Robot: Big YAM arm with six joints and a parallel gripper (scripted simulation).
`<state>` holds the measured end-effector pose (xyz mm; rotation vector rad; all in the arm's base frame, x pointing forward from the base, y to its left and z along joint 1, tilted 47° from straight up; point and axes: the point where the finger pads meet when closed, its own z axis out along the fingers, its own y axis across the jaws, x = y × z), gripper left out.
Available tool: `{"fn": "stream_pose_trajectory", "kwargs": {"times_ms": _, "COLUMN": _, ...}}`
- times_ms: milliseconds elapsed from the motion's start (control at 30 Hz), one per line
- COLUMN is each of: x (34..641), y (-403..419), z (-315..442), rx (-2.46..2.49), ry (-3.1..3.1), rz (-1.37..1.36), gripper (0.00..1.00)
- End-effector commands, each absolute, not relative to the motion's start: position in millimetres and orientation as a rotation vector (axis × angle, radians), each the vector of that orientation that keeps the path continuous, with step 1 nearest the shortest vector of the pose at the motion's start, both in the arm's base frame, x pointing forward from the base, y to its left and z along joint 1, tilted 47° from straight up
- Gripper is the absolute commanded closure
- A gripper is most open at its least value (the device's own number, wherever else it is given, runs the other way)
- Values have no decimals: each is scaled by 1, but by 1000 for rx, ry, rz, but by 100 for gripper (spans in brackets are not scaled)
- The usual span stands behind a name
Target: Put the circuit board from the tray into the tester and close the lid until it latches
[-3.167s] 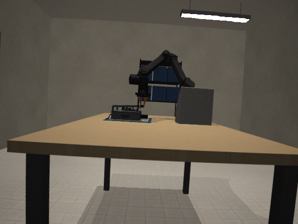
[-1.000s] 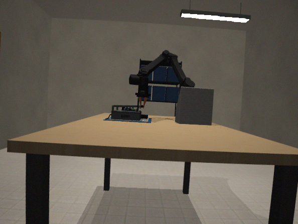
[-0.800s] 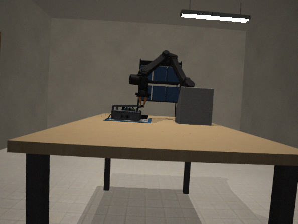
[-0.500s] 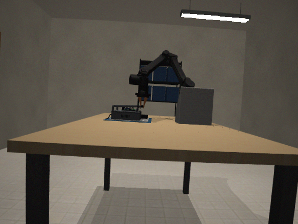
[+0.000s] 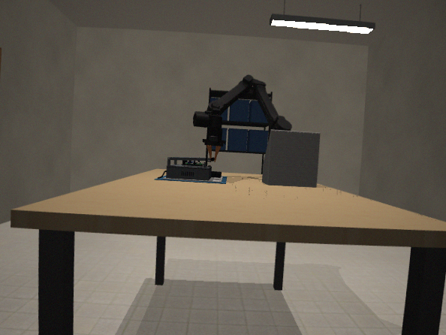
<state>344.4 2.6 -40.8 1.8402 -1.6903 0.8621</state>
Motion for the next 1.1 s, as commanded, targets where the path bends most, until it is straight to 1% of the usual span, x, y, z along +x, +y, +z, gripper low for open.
{"fn": "stream_pose_trajectory", "kwargs": {"times_ms": 0, "x": 352, "y": -8, "z": -50, "rx": 1823, "ry": -1712, "rz": 850, "gripper": 100}}
{"fn": "stream_pose_trajectory", "kwargs": {"times_ms": 1067, "x": 354, "y": -7, "z": -49, "rx": 1824, "ry": -1715, "rz": 854, "gripper": 100}}
